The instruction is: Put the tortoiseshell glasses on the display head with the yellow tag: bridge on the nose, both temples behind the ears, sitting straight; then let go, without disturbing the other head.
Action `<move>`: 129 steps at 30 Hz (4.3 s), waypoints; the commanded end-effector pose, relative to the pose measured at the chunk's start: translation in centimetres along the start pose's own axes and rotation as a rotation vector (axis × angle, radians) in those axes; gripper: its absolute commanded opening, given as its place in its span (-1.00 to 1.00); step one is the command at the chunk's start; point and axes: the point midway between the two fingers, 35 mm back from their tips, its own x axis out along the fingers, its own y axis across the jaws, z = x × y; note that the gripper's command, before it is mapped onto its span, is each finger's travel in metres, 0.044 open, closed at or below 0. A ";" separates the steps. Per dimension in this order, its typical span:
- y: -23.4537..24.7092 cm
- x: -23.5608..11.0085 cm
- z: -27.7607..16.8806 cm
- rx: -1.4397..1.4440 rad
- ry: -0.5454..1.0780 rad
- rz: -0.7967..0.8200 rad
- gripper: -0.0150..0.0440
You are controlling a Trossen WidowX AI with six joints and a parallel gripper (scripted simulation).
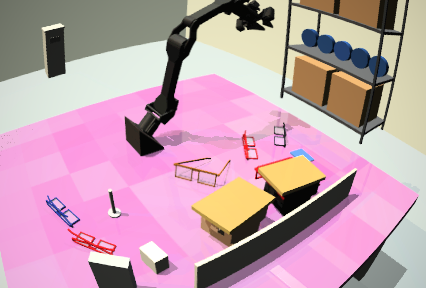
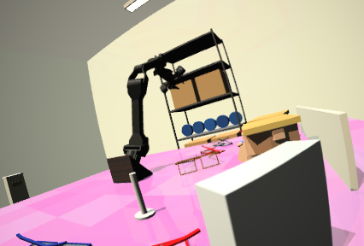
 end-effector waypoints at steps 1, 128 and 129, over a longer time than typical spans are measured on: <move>2.3 2.9 -2.6 -0.124 0.142 -0.009 0.19; 0.5 -18.1 -60.5 1.240 1.172 -0.140 -0.42; 0.5 -18.1 -60.5 1.240 1.172 -0.140 -0.44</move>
